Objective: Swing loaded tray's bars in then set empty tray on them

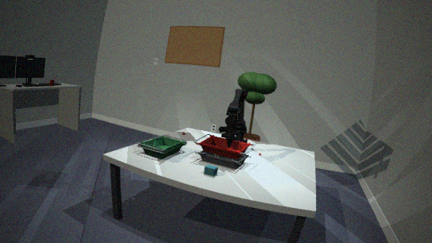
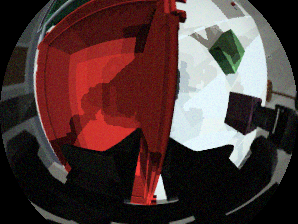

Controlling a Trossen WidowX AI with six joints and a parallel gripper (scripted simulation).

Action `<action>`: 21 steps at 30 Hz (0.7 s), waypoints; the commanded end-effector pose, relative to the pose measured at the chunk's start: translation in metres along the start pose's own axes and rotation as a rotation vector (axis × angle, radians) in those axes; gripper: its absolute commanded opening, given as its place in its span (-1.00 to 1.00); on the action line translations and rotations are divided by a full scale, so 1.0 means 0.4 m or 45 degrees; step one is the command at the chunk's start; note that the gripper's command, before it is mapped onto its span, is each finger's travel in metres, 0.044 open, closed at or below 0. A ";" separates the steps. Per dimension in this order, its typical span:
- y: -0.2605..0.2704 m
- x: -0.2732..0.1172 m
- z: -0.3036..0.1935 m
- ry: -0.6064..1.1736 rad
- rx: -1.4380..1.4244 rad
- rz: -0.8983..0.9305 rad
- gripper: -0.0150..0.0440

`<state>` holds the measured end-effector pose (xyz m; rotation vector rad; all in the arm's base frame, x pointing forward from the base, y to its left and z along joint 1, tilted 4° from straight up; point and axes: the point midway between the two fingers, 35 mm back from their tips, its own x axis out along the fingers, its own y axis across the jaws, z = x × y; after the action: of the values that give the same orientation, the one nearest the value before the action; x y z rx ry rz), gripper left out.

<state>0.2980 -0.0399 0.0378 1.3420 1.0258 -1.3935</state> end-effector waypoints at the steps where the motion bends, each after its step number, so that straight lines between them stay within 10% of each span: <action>1: -0.006 0.009 0.000 0.000 0.000 -0.010 -0.49; 21: -0.023 0.036 0.000 0.000 0.000 -0.036 -0.49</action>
<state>0.2969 -0.0400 0.0294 1.3436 1.0231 -1.3917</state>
